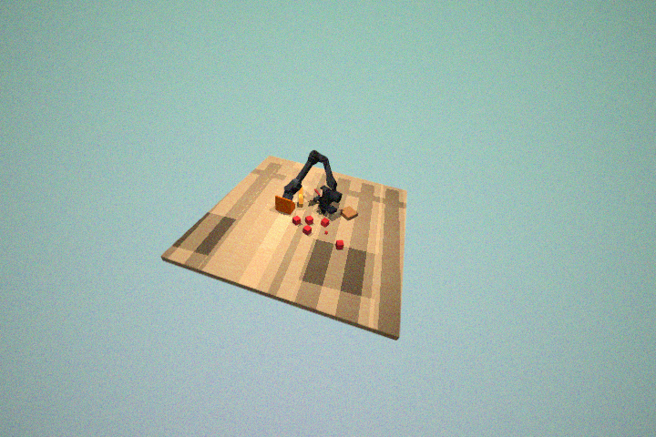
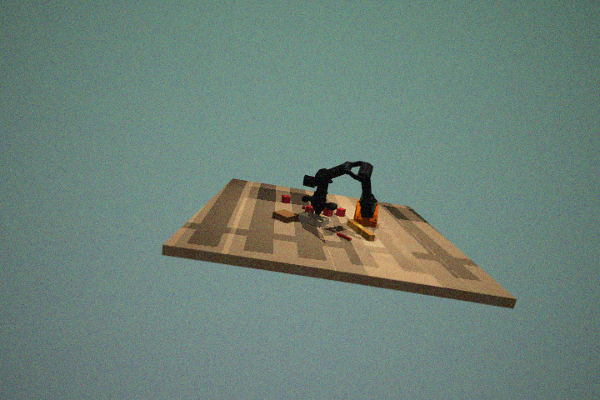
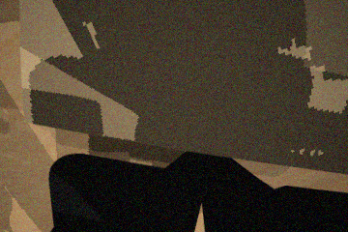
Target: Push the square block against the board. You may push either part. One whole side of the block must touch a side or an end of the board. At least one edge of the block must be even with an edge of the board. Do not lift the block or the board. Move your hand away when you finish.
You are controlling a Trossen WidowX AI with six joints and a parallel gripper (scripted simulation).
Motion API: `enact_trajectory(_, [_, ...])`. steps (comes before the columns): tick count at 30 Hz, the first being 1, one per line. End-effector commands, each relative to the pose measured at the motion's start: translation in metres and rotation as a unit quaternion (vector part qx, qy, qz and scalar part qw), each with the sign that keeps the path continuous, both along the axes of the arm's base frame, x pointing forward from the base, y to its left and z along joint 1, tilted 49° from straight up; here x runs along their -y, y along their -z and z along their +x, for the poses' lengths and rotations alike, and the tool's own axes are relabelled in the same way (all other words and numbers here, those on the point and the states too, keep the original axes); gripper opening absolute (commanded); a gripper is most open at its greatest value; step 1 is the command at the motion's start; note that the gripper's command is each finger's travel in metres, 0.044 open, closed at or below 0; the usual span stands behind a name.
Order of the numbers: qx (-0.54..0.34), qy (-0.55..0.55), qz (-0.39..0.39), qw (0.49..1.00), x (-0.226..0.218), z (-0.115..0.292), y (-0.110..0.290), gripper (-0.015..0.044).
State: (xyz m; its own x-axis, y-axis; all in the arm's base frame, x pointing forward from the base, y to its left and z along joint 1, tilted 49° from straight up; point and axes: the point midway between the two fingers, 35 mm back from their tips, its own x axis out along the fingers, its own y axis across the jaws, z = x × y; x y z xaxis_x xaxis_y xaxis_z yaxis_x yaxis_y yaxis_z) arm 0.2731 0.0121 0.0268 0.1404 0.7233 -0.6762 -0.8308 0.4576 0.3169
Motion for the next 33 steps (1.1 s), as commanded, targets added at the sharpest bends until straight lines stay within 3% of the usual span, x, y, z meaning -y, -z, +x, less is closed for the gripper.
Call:
enact_trajectory(1, [0.001,-0.002,0.005,1.000,-0.005,0.002,-0.004,0.0000])
enact_trajectory(33, [0.002,-0.002,0.008,1.000,-0.017,0.012,-0.018,0.0000])
